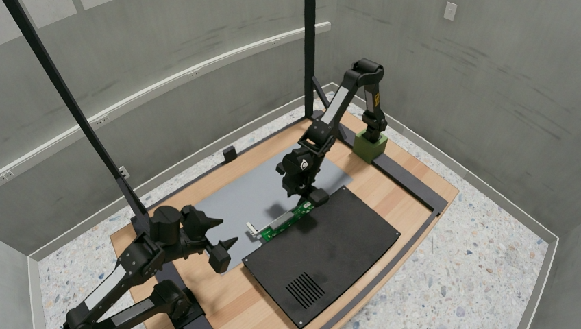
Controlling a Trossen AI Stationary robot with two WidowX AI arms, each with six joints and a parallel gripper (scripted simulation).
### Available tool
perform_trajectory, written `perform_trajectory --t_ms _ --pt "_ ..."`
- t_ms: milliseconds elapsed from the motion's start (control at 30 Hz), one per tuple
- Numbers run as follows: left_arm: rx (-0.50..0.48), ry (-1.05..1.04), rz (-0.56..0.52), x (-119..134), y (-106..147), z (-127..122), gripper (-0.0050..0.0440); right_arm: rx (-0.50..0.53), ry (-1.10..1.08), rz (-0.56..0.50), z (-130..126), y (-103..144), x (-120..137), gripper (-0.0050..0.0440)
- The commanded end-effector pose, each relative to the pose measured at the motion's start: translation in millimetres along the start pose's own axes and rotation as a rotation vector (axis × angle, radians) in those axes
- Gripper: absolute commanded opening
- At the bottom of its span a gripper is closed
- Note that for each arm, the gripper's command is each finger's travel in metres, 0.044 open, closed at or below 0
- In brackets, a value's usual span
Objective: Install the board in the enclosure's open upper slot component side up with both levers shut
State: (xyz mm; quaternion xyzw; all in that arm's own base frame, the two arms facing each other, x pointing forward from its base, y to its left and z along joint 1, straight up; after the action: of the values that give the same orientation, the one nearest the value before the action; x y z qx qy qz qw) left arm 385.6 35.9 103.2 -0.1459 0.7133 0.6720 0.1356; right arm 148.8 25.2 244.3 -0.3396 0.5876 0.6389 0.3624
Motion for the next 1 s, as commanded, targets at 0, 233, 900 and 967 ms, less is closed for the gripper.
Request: perform_trajectory --t_ms 0,233,900,967 --pt "0.097 0.082 0.034 2.4 13.8 -13.2 0.0150 -0.012 -0.118 0.044 6.8 -3.1 -19.2 0.0208" --pt "0.166 0.283 0.194 20.2 16.2 -25.4 0.0150 0.020 -0.343 0.193 16.9 -24.9 -34.2 0.0150" --pt "-0.037 0.894 0.428 46.5 24.5 -43.8 0.0150 0.321 -0.954 0.553 49.3 -111.5 -52.0 0.0150" --pt "-0.062 0.966 0.419 46.5 24.6 -45.6 0.0150 0.377 -1.021 0.584 53.2 -123.4 -50.9 0.0150"
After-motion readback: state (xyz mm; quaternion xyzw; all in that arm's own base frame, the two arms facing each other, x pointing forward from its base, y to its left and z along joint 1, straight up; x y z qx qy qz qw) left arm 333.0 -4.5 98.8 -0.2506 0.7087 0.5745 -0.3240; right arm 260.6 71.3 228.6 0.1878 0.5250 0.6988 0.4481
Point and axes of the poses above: on each arm, the point midway between the two fingers, 35 mm back from their tips, its own y axis back along the fingers, its own z axis across the jaws, x = y × z, the point moved 9 cm from there along y, back along the fingers, and after that the axes turned 3 degrees about -y, right-handed, at the moved point
